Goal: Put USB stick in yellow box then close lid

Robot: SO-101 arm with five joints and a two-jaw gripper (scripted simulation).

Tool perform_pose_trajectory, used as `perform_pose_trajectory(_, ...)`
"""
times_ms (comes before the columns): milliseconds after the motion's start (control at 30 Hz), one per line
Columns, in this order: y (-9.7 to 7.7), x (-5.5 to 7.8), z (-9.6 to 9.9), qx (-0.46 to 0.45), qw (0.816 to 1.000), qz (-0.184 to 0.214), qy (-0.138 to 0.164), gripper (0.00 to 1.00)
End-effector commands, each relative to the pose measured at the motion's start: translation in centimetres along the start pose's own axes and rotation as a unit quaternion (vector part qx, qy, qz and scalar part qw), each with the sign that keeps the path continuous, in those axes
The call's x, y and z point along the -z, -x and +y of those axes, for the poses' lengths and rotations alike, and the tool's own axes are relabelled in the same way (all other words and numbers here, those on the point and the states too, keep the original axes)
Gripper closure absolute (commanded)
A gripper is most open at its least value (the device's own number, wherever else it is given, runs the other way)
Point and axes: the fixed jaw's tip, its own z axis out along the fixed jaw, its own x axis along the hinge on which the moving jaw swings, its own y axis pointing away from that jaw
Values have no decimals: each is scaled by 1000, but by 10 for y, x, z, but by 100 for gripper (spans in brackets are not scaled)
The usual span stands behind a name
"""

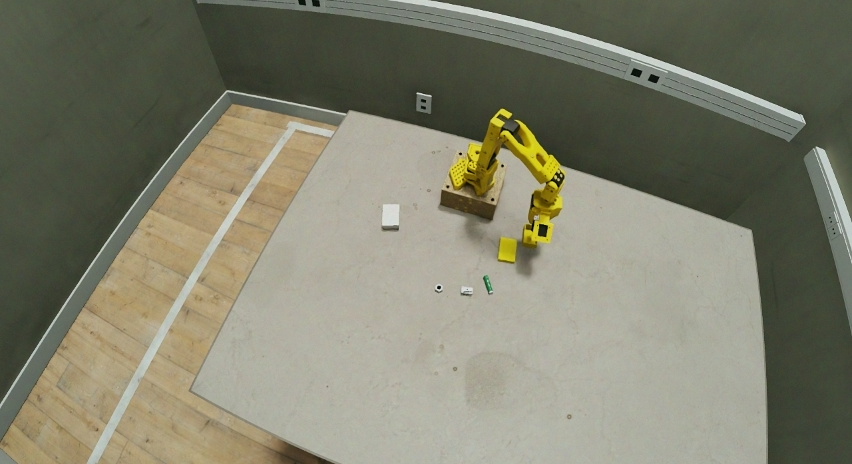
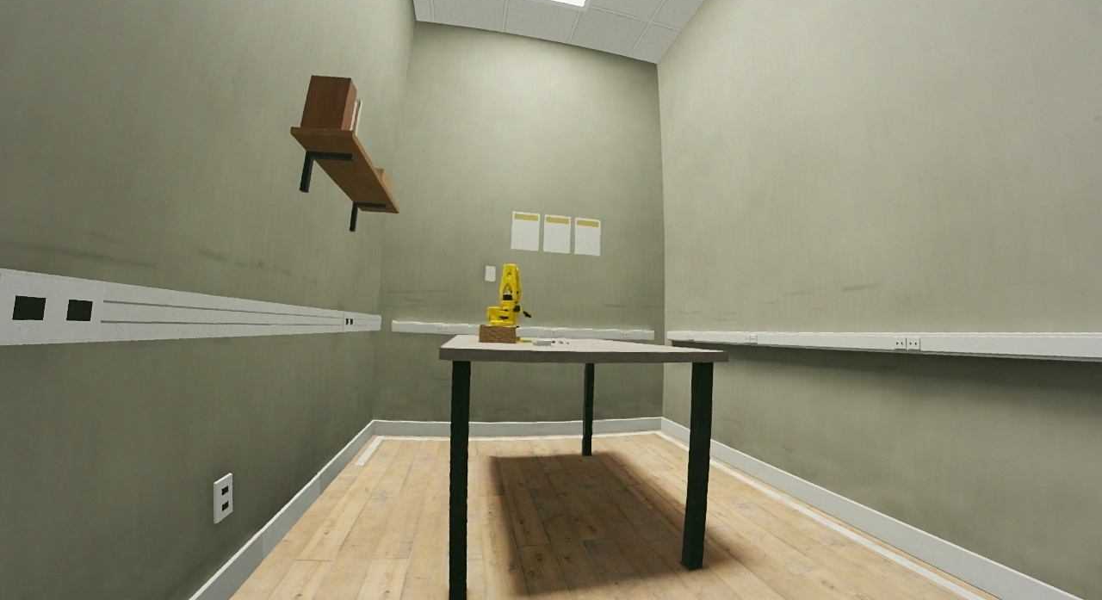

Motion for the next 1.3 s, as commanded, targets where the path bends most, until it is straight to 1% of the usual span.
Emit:
perform_pose_trajectory(0, -1, 1, 0, -1, 1000, -2, 5, 92)
perform_pose_trajectory(400, -1, -7, 1, -1, 1000, -2, 5, 92)
perform_pose_trajectory(900, -1, -29, 1, -1, 1000, -2, 5, 92)
perform_pose_trajectory(1267, -1, -36, 1, -1, 1000, -2, 5, 92)
